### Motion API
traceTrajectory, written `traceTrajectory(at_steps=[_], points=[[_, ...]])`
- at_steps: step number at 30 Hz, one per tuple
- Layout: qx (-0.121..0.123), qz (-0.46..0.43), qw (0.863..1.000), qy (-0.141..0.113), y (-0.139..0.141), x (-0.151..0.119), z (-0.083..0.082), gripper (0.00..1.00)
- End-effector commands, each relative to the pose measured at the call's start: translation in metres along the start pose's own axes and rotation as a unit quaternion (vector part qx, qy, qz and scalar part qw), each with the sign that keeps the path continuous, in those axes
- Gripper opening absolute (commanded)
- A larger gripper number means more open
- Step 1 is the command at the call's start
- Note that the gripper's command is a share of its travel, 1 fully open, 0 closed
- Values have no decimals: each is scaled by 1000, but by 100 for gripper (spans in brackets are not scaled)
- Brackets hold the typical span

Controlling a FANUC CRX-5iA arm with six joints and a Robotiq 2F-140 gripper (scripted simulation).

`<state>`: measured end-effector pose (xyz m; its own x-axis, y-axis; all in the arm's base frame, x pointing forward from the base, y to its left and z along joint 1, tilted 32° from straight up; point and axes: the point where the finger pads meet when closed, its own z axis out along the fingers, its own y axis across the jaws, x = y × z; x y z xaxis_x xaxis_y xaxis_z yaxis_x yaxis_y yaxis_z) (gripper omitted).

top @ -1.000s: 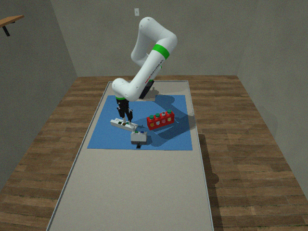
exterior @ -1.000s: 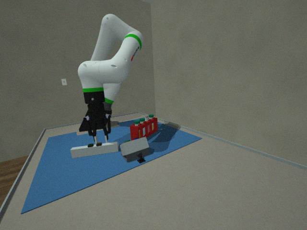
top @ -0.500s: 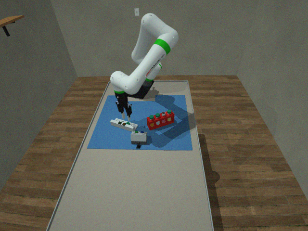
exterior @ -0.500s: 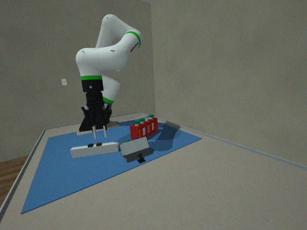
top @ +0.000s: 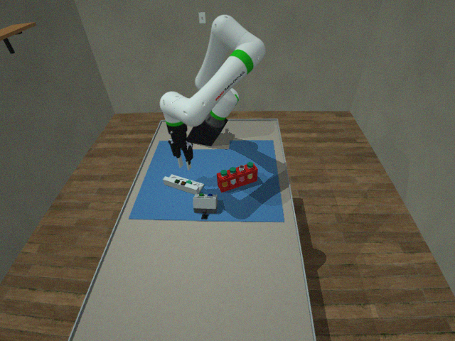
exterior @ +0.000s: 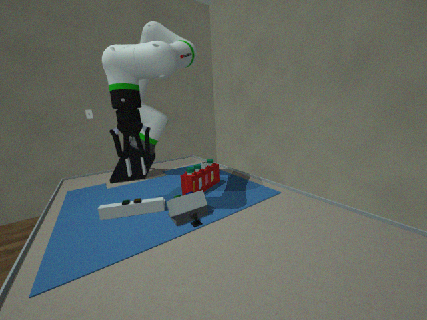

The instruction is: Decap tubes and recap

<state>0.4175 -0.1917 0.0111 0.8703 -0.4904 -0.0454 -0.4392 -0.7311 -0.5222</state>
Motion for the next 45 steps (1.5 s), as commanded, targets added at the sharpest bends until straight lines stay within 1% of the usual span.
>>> traceTrajectory(at_steps=[1, 7, 8, 10, 12, 13, 14, 15, 16, 17, 18, 19, 21, 22, 24, 26, 28, 29, 30, 31, 32, 33, 34, 35, 36, 37, 38, 39, 41, 44, 45], points=[[0, 0, 1000, 0, 0, 0, -19, 29], [0, 0, 1000, 0, 0, 0, -19, 29], [0, 42, 999, 0, -8, -2, -19, 35], [0, 125, 992, 0, -24, -7, -19, 35], [0, 125, 992, 0, -24, -7, -19, 35], [0, 166, 986, 0, -32, -9, -19, 35], [0, 166, 986, 0, -32, -9, -19, 35], [0, 203, 979, 0, -40, -11, -19, 35], [0, 207, 978, 0, -40, -11, -19, 35], [1, 242, 970, 0, -48, -14, -19, 35], [0, 247, 969, 0, -48, -14, -19, 35], [1, 279, 960, 0, -56, -16, -19, 35], [0, 288, 958, 0, -56, -16, -19, 35], [0, 327, 945, 0, -64, -18, -19, 35], [0, 327, 945, 0, -64, -18, -19, 35], [1, 402, 916, 0, -80, -23, -19, 35], [0, 405, 914, 0, -80, -23, -19, 35], [0, 442, 897, 0, -88, -25, -19, 35], [0, 442, 897, 0, -88, -25, -19, 35], [0, 479, 878, 0, -96, -27, -19, 35], [0, 479, 878, 0, -96, -27, -19, 35], [1, 513, 858, 0, -104, -29, -19, 35], [0, 516, 857, 0, -104, -29, -19, 35], [1, 545, 839, 0, -112, -32, -19, 35], [0, 551, 835, 0, -112, -32, -19, 35], [0, 551, 835, 0, -112, -32, -19, 35], [0, 585, 811, 0, -120, -34, -19, 35], [0, 606, 796, 0, -128, -36, -19, 35], [0, 606, 796, 0, -128, -36, -19, 35], [0, 606, 796, 0, -152, -43, -19, 35], [0, 606, 796, 0, -152, -43, -19, 35]])
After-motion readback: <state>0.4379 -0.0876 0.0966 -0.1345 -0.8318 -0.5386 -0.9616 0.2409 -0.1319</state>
